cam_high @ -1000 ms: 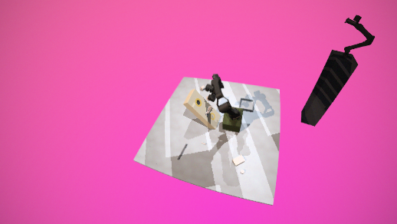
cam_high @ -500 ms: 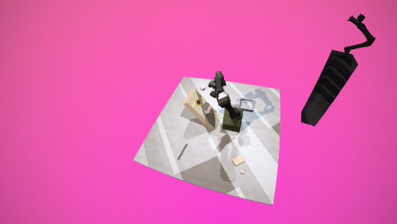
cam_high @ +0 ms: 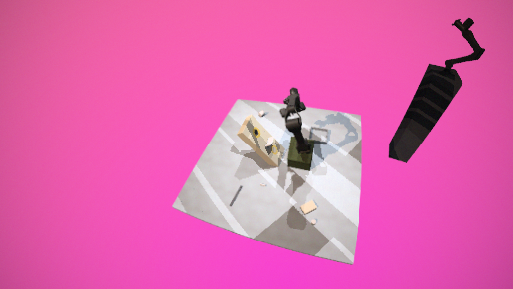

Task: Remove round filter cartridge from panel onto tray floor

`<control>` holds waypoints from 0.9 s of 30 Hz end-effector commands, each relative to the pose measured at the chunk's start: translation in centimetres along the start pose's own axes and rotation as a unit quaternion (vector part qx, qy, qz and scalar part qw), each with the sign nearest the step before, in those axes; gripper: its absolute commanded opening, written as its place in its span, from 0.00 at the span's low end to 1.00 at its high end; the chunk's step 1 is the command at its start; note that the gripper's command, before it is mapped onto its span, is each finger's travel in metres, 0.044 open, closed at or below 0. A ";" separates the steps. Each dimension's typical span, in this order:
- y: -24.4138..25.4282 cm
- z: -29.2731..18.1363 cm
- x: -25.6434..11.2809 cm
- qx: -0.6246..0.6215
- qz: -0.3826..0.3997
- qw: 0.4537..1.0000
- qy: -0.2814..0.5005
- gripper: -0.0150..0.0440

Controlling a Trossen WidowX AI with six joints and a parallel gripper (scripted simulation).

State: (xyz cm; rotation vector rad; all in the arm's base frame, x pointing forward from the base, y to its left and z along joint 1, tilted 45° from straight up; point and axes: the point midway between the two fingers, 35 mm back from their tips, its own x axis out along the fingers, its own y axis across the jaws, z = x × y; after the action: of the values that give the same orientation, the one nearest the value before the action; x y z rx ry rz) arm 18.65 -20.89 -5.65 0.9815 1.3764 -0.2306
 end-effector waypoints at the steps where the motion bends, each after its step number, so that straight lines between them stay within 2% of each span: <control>1: -3.3 0.1 0.2 0.085 -0.044 0.995 -0.013 0.25; 11: -5.8 -0.4 0.8 0.133 -0.070 0.988 -0.020 0.25; 27: -16.3 -8.8 5.7 0.299 -0.169 0.939 -0.025 0.25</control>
State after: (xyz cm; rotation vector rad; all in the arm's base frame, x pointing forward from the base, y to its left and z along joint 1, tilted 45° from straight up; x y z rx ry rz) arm 4.98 -23.08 -15.83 1.1903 1.4458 -0.8918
